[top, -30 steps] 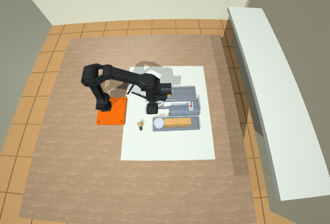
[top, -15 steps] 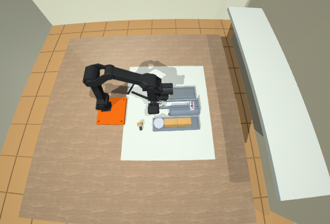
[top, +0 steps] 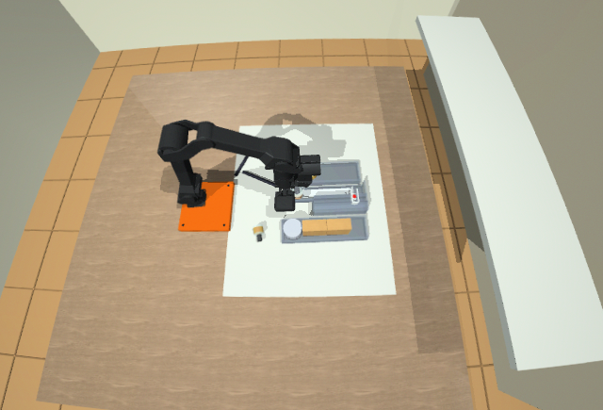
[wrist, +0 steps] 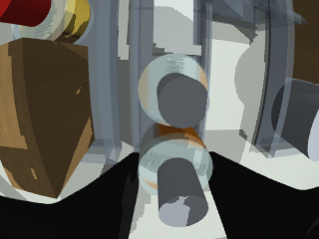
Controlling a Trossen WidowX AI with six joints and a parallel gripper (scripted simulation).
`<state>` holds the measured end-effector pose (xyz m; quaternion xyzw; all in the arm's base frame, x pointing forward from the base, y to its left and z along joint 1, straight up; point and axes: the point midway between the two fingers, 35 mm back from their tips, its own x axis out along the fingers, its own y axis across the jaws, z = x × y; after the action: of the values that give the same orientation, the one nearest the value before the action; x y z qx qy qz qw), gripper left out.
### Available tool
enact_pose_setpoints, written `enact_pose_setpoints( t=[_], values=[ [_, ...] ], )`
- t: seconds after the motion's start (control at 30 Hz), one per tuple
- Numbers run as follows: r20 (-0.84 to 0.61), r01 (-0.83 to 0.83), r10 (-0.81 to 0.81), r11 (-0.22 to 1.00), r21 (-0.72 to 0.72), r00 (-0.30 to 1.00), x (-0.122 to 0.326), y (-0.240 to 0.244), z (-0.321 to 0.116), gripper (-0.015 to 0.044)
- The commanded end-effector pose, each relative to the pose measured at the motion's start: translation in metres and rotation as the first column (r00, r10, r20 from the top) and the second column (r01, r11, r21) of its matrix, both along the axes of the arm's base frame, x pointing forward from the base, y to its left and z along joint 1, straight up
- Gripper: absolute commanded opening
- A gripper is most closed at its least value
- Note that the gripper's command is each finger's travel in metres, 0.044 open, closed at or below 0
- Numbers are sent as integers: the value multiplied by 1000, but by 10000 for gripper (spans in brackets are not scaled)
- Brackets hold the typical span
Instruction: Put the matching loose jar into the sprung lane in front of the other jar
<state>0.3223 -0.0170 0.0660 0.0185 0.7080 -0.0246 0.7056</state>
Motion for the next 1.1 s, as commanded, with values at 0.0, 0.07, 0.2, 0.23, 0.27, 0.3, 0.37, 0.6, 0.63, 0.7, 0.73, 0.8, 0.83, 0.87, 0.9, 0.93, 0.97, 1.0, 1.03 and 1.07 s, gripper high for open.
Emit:
enact_pose_setpoints(
  t=[0.0, 0.07, 0.2, 0.23, 0.27, 0.3, 0.37, 0.6, 0.63, 0.7, 0.73, 0.8, 0.83, 0.87, 0.9, 0.93, 0.97, 1.0, 1.03, 1.07],
  values=[
    [32, 3, -3, 1000, 1, 999, 11, 0, 5, 0],
    [32, 3, -3, 1000, 1, 999, 12, 0, 5, 0],
    [32, 3, -3, 1000, 1, 999, 13, 0, 7, 0],
    [32, 3, -3, 1000, 1, 999, 13, 0, 7, 0],
    [32, 3, -3, 1000, 1, 999, 13, 0, 7, 0],
    [32, 3, -3, 1000, 1, 999, 13, 0, 7, 0],
    [32, 3, -3, 1000, 1, 999, 13, 0, 7, 0],
    [32, 3, -3, 1000, 1, 999, 13, 0, 7, 0],
    [32, 3, -3, 1000, 1, 999, 13, 0, 7, 0],
    [32, 3, -3, 1000, 1, 999, 13, 0, 7, 0],
    [32, 3, -3, 1000, 1, 999, 13, 0, 7, 0],
    [32, 3, -3, 1000, 1, 999, 13, 0, 7, 0],
    [32, 3, -3, 1000, 1, 999, 13, 0, 6, 0],
    [32, 3, -3, 1000, 1, 999, 13, 0, 6, 0],
    [32, 3, -3, 1000, 1, 999, 13, 0, 6, 0],
    [32, 3, -3, 1000, 1, 999, 13, 0, 6, 0],
    [32, 3, -3, 1000, 1, 999, 13, 0, 6, 0],
    [32, 3, -3, 1000, 1, 999, 13, 0, 6, 0],
    [32, 3, -3, 1000, 1, 999, 13, 0, 6, 0],
    [32, 3, -3, 1000, 1, 999, 13, 0, 6, 0]
  ],
)
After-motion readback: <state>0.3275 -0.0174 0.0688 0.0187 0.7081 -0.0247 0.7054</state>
